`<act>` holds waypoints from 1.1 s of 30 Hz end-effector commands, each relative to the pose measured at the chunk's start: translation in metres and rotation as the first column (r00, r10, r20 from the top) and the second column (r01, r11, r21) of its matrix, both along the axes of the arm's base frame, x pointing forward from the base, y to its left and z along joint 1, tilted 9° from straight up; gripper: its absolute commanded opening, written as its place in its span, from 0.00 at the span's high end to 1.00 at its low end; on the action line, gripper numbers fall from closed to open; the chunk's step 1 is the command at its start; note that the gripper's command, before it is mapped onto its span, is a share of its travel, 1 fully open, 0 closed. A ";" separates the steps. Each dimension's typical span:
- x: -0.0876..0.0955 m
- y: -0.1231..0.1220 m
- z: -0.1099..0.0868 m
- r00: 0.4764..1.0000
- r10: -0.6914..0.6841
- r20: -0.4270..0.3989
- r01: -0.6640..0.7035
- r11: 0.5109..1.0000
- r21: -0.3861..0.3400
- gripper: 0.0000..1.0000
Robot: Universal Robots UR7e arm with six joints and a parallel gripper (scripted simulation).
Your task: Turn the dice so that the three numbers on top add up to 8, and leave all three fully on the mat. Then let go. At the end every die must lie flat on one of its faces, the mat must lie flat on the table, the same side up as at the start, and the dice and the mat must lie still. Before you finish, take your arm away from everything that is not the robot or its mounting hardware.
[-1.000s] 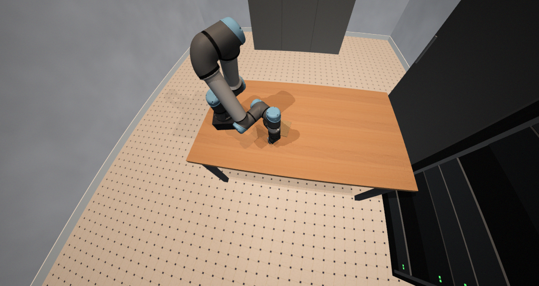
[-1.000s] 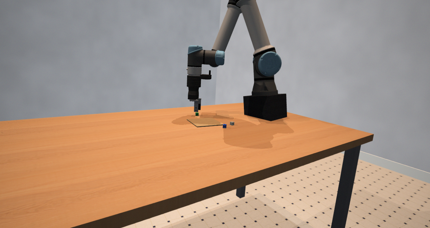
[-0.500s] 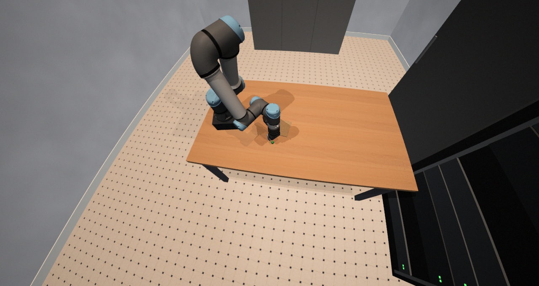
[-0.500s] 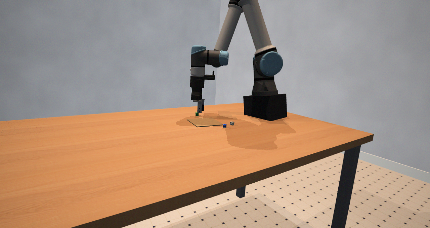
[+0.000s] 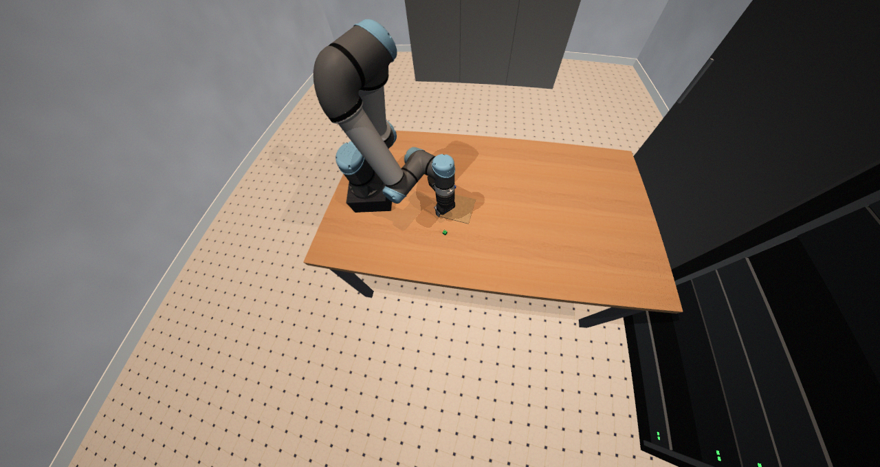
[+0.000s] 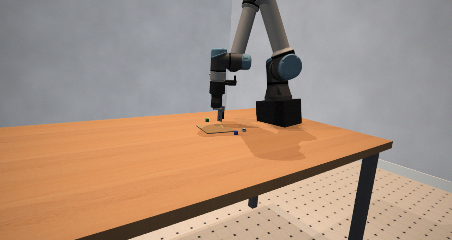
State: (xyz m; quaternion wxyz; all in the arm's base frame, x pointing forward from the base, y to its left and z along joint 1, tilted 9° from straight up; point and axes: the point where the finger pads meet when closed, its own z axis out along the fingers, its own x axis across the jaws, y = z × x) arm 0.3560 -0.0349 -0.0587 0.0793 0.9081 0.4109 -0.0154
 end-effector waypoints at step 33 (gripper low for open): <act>-0.041 0.136 -0.023 1.000 -0.001 0.002 0.001 1.000 -0.002 0.00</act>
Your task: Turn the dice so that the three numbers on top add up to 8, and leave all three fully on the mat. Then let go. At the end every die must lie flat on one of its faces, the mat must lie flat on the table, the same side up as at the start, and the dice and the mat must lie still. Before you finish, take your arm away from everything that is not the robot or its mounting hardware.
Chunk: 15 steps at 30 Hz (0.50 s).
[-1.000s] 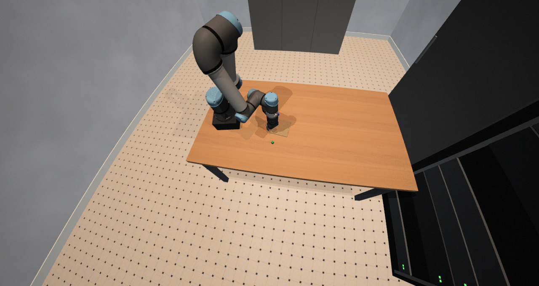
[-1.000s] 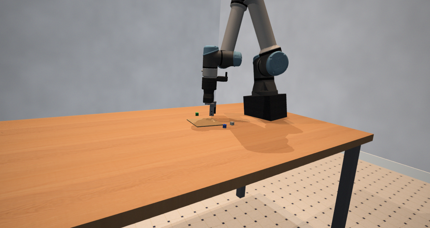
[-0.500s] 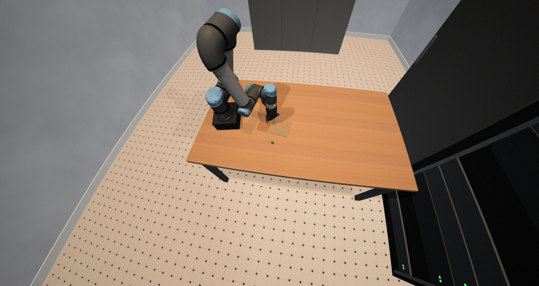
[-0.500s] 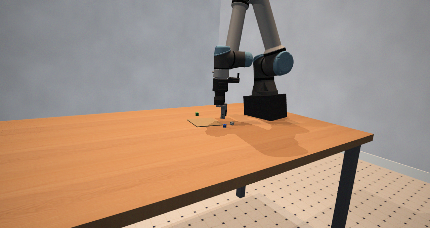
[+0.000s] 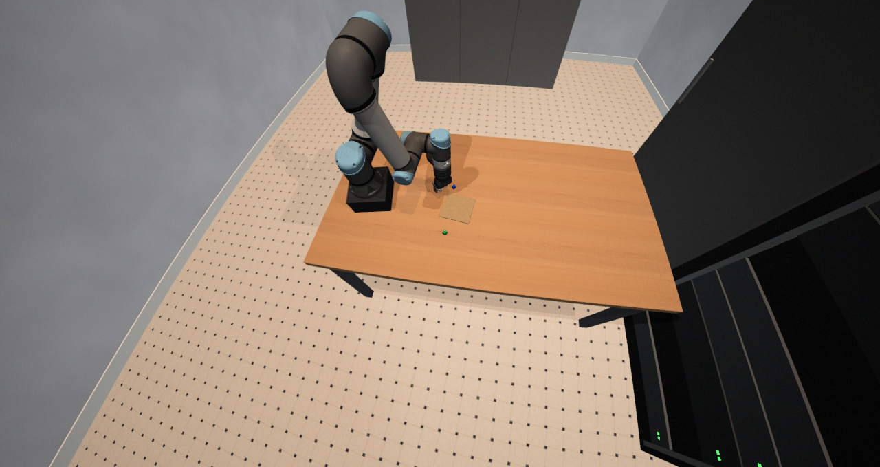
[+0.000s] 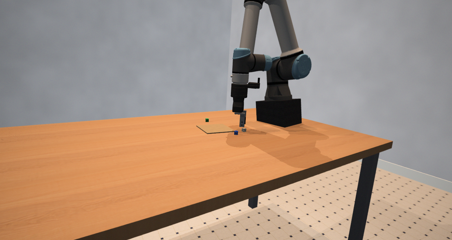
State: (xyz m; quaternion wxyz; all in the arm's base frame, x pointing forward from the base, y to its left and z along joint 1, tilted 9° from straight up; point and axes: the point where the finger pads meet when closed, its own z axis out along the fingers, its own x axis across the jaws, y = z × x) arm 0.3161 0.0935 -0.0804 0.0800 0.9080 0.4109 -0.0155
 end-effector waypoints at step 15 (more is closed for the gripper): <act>-0.003 0.011 -0.002 1.000 -0.001 0.001 0.001 1.000 -0.001 0.00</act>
